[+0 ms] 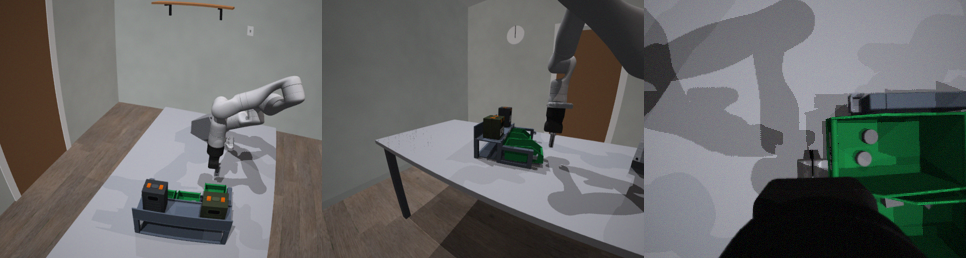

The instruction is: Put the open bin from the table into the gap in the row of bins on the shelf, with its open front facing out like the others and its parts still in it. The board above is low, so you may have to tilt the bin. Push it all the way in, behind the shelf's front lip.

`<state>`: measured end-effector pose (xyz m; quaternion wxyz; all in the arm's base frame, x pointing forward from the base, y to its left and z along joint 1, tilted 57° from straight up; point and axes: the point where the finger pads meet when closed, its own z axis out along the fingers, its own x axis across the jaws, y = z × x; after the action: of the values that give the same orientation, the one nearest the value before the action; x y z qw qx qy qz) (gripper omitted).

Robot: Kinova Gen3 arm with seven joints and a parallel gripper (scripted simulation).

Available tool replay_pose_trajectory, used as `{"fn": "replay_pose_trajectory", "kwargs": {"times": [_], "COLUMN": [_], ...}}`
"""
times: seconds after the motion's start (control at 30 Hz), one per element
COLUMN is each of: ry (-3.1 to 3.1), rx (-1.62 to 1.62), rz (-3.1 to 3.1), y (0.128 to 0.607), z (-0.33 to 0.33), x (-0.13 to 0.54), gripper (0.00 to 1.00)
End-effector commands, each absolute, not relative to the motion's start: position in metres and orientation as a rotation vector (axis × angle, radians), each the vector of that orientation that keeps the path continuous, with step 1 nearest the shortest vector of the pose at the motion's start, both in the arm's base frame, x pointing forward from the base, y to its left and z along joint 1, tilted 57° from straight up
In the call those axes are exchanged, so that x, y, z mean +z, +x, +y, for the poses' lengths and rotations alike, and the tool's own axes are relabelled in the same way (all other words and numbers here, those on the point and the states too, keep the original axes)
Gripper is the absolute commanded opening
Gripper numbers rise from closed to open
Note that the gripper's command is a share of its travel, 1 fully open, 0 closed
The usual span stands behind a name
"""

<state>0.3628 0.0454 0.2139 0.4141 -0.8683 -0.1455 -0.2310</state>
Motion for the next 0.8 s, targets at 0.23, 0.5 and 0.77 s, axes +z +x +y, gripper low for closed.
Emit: {"fn": "replay_pose_trajectory", "kwargs": {"times": [0.23,0.5,0.77], "ry": [-2.178,-2.178,-2.178], "rx": [-0.573,-0.573,-0.573], "rz": [-0.367,-0.367,-0.367], "y": [0.370,0.374,0.378], "z": [0.072,0.085,0.094], "x": [0.196,0.187,0.180], "gripper": [0.00,0.00,0.00]}}
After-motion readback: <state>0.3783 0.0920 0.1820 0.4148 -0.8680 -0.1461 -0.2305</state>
